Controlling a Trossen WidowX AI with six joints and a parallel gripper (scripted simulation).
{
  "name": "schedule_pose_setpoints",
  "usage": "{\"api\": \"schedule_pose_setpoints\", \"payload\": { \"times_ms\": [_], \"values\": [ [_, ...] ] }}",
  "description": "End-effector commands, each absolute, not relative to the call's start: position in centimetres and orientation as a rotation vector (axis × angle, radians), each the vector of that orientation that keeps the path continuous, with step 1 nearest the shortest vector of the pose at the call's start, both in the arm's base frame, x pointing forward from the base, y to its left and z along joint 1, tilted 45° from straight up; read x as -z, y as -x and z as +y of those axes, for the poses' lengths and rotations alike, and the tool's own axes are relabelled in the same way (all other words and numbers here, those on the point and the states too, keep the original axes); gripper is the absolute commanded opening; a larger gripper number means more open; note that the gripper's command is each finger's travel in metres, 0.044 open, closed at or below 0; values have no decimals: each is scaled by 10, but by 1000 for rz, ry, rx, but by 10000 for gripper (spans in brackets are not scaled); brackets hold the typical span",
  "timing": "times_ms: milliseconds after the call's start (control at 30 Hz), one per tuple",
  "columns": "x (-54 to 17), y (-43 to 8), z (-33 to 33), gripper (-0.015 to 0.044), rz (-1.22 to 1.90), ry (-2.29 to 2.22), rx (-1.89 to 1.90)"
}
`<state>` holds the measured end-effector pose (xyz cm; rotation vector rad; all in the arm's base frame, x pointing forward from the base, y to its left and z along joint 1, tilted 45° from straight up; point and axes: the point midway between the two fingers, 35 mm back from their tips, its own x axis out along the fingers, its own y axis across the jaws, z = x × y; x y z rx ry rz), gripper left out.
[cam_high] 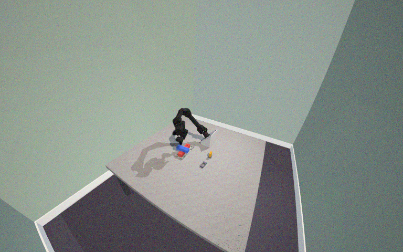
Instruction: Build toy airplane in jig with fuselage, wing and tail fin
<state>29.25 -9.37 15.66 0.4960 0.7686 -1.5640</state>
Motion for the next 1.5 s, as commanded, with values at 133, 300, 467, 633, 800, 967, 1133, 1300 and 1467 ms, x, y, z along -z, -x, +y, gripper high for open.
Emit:
{"api": "schedule_pose_setpoints", "payload": {
  "times_ms": [133, 300, 467, 633, 800, 967, 1133, 1300, 1467],
  "values": [
    [-155, -293, -94, 440, 1253, 28, 1184],
    [-154, -293, -95, 440, 1509, 378, 863],
    [-154, -293, -95, 440, 1614, 547, 690],
    [-154, -293, -95, 440, 1614, 547, 690],
    [-154, -293, -95, 440, 1614, 547, 690],
    [-154, -293, -95, 440, 1614, 547, 690],
    [-146, -296, -86, 440, 1612, 543, 682],
    [-89, -303, -18, 440, 1611, 521, 639],
    [-40, -287, 40, 440, 1617, 514, 629]
  ]
}}
